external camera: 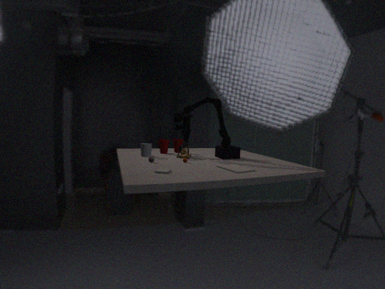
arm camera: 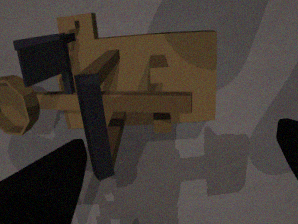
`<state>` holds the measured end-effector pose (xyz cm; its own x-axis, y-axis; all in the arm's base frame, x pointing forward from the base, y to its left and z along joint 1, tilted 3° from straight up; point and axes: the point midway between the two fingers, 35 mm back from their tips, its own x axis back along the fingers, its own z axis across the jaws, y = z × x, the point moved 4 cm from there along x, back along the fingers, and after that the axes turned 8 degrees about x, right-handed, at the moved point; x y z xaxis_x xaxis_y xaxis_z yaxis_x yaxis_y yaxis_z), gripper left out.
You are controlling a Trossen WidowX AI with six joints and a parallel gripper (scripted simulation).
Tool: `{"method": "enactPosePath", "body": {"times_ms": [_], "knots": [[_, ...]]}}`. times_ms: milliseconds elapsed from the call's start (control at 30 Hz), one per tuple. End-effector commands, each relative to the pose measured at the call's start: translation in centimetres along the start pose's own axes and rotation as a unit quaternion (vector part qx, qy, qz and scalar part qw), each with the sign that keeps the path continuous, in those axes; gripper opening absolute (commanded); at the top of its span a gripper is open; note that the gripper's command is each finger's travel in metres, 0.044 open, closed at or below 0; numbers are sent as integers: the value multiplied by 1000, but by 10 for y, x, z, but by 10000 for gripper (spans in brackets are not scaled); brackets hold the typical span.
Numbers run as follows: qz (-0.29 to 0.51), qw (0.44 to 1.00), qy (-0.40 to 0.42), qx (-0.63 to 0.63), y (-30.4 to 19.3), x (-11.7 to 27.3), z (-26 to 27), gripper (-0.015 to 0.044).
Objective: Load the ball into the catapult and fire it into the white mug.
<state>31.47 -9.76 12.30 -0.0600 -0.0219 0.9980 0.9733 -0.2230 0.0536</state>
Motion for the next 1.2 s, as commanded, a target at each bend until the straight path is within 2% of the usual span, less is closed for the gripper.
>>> {"method": "enactPosePath", "body": {"times_ms": [0, 567, 1167], "knots": [[0, 997, 2, -80, 0, 1, 0, 440], [1, 931, 2, -366, -1, 4, 0, 440], [3, 774, 2, -634, -2, 6, -1, 440]]}}
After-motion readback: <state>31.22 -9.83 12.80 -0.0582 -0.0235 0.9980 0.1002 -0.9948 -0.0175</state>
